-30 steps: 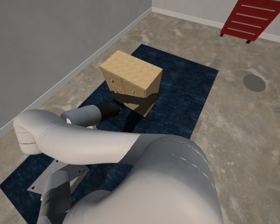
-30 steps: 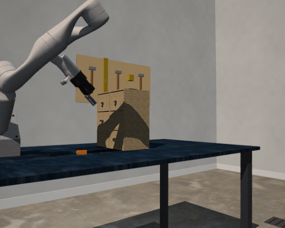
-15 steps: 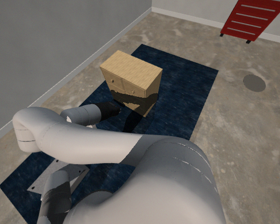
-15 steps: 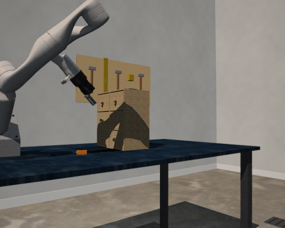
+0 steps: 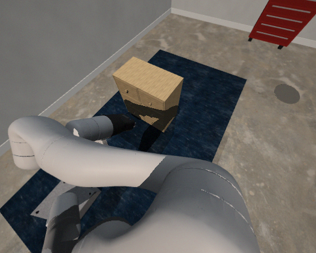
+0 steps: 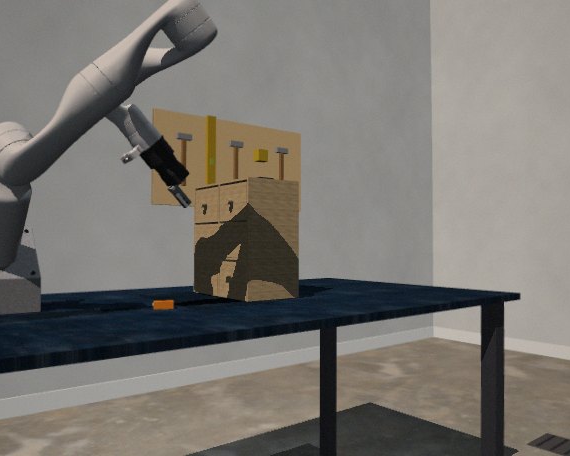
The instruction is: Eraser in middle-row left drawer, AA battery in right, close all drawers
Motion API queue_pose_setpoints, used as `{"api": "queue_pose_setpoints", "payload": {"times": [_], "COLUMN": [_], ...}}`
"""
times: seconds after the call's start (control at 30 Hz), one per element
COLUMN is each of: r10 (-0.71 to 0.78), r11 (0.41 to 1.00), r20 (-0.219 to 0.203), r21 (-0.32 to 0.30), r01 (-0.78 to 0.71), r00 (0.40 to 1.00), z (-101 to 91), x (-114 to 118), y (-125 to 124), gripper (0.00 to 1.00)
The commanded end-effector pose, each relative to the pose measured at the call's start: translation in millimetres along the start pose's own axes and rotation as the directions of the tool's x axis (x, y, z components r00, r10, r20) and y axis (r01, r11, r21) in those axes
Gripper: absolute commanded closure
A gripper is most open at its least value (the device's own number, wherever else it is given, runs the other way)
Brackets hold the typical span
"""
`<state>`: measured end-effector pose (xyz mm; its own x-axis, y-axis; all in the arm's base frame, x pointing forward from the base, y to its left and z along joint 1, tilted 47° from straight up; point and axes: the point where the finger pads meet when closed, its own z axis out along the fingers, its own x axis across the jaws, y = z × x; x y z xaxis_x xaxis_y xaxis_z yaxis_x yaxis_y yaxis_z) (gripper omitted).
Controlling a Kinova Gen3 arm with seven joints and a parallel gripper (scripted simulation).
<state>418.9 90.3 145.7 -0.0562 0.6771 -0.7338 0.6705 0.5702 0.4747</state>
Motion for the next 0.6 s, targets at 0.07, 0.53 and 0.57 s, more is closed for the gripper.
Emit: {"api": "queue_pose_setpoints", "payload": {"times": [0.07, 0.53, 0.57], "r10": [0.005, 0.005, 0.005], "r11": [1.000, 0.995, 0.994], "r20": [0.000, 0.000, 0.000], "r21": [0.017, 0.100, 0.109], "r01": [-0.005, -0.005, -0.005], "r00": [1.000, 1.000, 1.000], "z": [-3.4, -14.9, -16.1], "x": [0, -1, -1], "y": [2, 3, 3], "gripper": [1.00, 1.00, 1.00]}}
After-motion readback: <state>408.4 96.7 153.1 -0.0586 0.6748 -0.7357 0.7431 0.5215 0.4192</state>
